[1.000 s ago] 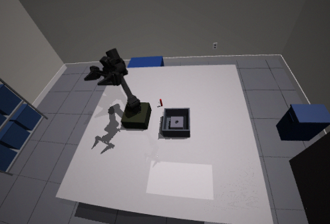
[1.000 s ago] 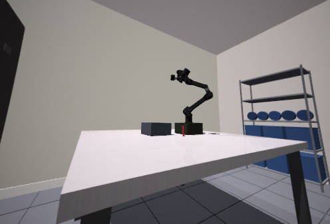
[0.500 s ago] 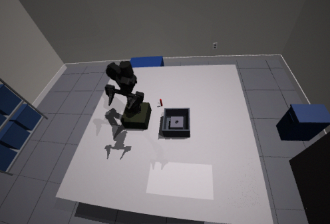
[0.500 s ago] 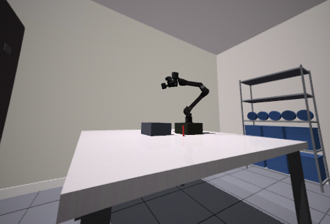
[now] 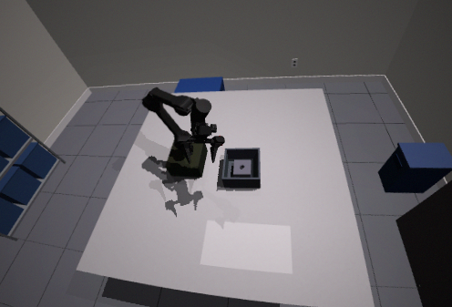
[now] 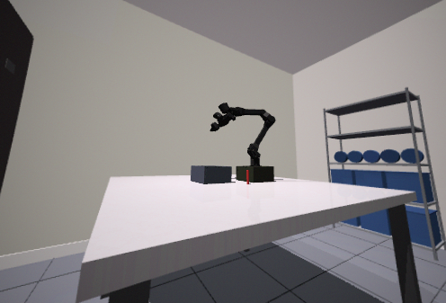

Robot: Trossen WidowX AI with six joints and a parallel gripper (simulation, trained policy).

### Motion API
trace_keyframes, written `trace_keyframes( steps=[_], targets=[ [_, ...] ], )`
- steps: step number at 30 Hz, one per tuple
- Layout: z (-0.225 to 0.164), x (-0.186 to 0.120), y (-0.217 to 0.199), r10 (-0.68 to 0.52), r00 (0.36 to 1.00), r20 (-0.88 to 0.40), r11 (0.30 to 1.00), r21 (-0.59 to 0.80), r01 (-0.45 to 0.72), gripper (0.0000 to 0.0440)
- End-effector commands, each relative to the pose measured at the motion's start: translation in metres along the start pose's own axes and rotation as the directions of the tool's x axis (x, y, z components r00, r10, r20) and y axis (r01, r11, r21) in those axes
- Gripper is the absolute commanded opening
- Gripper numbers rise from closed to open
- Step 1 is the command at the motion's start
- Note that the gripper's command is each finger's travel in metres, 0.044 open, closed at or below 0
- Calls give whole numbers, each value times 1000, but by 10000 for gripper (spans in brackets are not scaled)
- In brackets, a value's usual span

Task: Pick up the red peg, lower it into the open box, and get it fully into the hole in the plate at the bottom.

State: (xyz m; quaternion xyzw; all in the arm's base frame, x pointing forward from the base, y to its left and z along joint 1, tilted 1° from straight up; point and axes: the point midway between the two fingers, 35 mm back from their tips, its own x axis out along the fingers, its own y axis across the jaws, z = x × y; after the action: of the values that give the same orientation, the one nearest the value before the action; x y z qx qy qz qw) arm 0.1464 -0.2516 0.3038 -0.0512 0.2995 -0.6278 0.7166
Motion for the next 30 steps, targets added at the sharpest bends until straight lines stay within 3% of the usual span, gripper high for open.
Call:
trace_keyframes(
  steps=[1,15,30],
  targets=[
    [-8,-2,30,88,994,-57,995,-43,-90,439],
    [-65,-50,140,328,881,-341,905,-153,-396,440],
    [-137,-135,194,342,732,-589,843,-153,-516,440]
  ],
)
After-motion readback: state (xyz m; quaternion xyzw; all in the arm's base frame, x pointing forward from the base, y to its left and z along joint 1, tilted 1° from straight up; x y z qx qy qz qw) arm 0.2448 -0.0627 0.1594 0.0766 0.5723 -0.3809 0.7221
